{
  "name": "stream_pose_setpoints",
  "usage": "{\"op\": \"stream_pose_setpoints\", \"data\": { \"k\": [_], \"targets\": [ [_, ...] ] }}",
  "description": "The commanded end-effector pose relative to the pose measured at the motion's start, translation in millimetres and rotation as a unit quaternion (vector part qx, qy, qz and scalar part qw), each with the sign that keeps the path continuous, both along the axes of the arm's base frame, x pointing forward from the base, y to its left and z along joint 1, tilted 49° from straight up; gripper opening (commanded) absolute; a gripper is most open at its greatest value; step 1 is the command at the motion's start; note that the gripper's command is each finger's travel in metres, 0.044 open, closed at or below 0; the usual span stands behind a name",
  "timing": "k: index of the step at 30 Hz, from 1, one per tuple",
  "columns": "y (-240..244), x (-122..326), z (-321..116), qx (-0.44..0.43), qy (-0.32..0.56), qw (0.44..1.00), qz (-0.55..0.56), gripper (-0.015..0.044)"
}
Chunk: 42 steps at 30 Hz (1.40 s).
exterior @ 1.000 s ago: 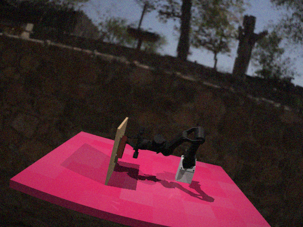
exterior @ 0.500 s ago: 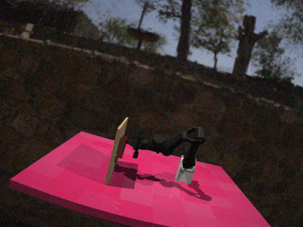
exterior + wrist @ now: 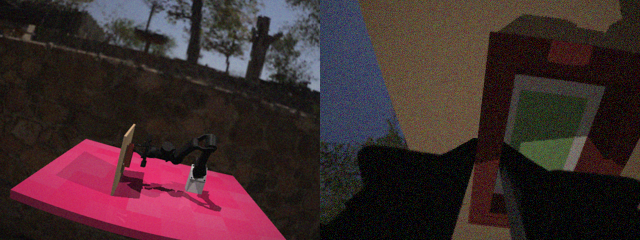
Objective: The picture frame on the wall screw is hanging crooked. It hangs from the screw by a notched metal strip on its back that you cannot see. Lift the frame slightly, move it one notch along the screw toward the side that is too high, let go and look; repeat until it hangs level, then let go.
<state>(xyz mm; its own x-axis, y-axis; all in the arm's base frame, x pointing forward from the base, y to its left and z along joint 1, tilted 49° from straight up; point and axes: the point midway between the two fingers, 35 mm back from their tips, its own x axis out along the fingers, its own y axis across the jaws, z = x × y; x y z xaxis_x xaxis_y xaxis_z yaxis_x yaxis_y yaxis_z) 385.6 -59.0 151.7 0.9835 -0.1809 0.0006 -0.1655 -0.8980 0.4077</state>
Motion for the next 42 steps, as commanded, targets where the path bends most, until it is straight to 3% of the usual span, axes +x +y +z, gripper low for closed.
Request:
{"op": "stream_pose_setpoints", "data": {
  "k": [1, 42],
  "targets": [
    [-3.7, -0.5, 1.5, 0.000, -0.001, 1.000, -0.004, 0.0000],
    [-8.0, -1.3, 4.2, 0.000, -0.001, 1.000, -0.004, 0.0000]
  ]
}}
